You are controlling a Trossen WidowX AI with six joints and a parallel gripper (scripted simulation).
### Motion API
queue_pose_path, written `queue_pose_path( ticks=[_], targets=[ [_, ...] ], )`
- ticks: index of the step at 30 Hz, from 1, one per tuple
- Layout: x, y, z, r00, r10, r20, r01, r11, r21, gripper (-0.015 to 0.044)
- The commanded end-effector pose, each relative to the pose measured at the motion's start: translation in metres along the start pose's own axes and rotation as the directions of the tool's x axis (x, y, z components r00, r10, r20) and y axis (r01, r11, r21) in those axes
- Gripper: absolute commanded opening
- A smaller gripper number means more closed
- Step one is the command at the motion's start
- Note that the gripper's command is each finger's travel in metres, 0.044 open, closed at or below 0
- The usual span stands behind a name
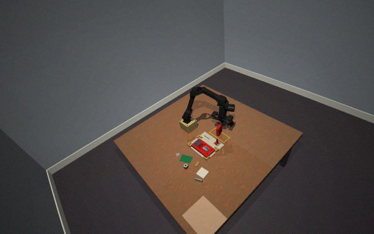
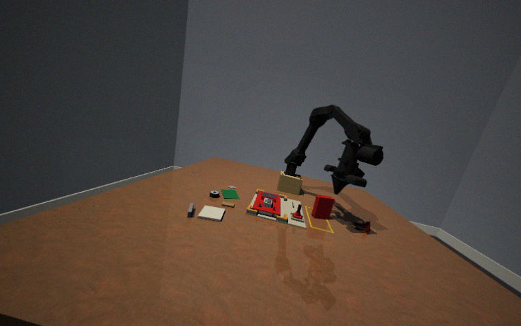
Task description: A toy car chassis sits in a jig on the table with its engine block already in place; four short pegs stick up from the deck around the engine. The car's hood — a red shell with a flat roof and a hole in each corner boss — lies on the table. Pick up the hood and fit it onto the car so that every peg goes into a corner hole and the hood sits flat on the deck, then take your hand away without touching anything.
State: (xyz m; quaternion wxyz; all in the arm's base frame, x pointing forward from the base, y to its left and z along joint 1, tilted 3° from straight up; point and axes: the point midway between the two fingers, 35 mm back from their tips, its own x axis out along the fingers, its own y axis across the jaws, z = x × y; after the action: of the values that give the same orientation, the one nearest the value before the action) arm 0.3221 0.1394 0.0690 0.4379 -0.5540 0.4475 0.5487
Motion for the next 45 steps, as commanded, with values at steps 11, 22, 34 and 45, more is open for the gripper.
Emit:
queue_pose_path(
  ticks=[11,22,34,45],
  targets=[
    [0.022,-0.018,-0.021,0.998,-0.023,0.062,0.020,0.998,0.057,0.0000],
    [0.043,-0.018,-0.020,0.998,-0.023,0.062,0.020,0.998,0.057,0.0000],
    [0.042,-0.012,-0.019,0.998,-0.023,0.062,0.019,0.998,0.057,0.0000],
    [0.042,-0.007,-0.019,0.998,-0.022,0.062,0.019,0.998,0.057,0.0000]
  ],
)
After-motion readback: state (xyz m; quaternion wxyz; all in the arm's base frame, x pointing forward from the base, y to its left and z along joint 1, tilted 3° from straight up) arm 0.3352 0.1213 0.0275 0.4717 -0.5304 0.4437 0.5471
